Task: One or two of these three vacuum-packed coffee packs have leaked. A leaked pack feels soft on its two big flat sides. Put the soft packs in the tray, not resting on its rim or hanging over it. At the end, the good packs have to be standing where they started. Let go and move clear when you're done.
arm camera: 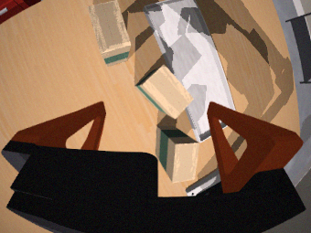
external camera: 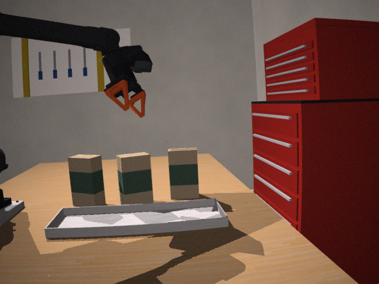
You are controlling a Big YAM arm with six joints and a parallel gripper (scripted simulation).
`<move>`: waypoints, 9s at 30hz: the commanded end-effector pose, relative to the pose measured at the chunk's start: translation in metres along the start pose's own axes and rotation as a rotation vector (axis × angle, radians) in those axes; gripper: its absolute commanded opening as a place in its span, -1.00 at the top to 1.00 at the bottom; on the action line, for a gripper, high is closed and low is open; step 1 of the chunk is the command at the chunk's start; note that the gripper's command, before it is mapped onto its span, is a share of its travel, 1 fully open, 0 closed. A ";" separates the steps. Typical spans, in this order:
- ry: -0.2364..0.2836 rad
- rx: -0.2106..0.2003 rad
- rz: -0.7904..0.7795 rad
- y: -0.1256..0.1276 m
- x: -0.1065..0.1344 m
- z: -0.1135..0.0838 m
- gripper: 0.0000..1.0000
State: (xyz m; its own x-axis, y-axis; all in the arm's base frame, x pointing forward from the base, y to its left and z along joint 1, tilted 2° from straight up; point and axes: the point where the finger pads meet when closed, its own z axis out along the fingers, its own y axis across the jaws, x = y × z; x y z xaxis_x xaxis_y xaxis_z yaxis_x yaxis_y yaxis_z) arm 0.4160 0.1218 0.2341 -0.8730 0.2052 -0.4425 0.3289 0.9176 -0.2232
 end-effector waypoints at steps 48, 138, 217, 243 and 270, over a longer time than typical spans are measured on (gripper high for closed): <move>0.495 -0.247 0.097 -0.069 0.142 0.006 -1.00; 0.507 -0.233 0.097 -0.062 0.161 0.044 -0.57; 0.489 -0.244 0.114 -0.048 0.182 0.083 -0.57; 0.498 -0.237 0.111 -0.048 0.184 0.084 -0.57; 0.498 -0.237 0.111 -0.048 0.184 0.084 -0.57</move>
State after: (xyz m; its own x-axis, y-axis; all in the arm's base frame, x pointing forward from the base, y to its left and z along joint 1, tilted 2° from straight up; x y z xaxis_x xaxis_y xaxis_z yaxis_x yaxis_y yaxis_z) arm 0.2723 0.0850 0.0934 -0.9228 0.3846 0.0241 0.3852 0.9224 0.0301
